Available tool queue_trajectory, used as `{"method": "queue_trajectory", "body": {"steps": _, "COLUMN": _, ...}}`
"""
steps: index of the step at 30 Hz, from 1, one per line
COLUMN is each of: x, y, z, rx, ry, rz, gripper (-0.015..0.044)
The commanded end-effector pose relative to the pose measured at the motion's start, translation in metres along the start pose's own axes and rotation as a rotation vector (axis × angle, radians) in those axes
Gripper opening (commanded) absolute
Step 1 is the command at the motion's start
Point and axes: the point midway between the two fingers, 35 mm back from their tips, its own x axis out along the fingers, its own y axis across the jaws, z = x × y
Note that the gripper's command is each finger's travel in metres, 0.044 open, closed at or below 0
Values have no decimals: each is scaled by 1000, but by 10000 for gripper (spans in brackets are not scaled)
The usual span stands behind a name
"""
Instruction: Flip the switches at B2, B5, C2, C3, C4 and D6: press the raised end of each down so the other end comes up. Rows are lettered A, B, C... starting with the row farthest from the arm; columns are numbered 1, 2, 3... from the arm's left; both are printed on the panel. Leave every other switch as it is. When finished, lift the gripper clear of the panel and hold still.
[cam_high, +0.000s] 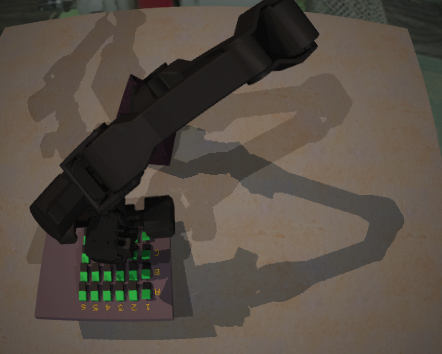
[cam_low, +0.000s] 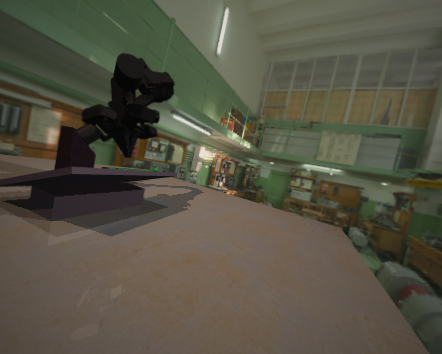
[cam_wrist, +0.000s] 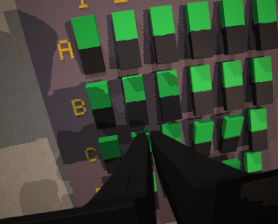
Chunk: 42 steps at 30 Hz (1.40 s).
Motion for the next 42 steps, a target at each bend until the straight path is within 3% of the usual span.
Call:
{"method": "queue_trajectory", "body": {"steps": 1, "x": 10, "y": 2, "z": -2, "rx": 8, "ry": -11, "rz": 6, "gripper": 0}}
{"method": "queue_trajectory", "body": {"steps": 42, "x": 35, "y": 2, "z": -2, "rx": 8, "ry": -12, "rz": 7, "gripper": 0}}
